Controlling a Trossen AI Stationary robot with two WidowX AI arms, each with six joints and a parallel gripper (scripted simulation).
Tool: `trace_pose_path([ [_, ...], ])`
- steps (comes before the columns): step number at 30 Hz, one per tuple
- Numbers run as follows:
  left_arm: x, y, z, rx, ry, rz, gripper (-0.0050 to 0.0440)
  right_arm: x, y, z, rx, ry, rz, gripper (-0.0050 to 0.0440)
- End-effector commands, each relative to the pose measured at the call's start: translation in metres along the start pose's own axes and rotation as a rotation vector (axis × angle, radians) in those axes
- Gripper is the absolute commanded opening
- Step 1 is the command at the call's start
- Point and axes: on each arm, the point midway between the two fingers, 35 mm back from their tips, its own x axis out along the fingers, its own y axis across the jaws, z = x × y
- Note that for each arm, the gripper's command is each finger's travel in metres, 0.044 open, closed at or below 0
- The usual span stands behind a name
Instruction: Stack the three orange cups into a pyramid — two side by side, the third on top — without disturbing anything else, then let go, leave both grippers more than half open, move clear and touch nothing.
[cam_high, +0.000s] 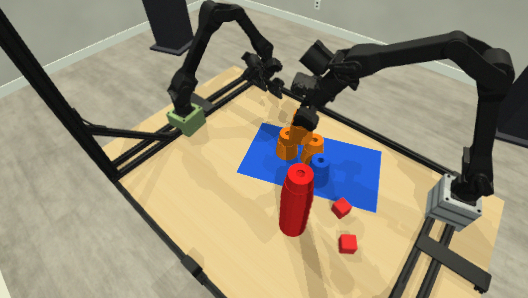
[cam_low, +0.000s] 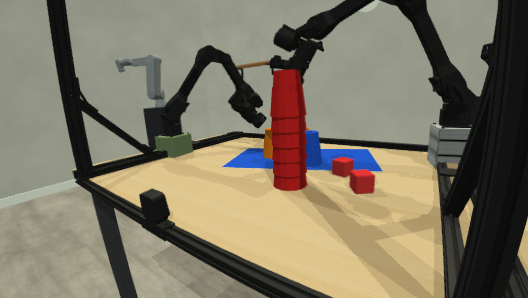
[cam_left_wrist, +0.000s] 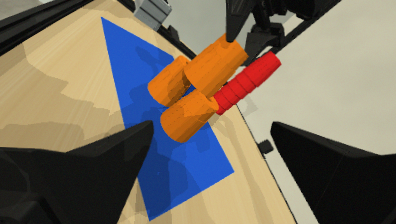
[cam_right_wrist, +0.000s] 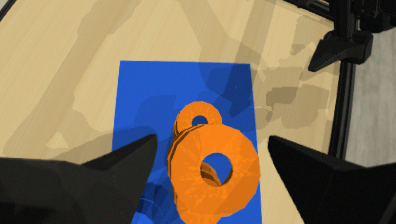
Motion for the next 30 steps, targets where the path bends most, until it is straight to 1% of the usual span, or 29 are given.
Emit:
trace_pose_path([
  [1,0.0000,0.0004,-0.0004,-0.002,-0.001,-0.001,0.0440,-0.0001,0.0000,-0.0001,0.000,0.001,0.000,0.0407],
  [6,0.0000,0.0004,-0.0004,-0.002,-0.001,-0.001,0.0440,-0.0001,0.0000,-0.0001,0.000,0.001,0.000,0.0440],
  [30,0.0000,0.0004,-0.0004,-0.002,-0.001,-0.001,0.0440,-0.0001,0.0000,-0.0001,0.000,0.001,0.000,0.0440],
])
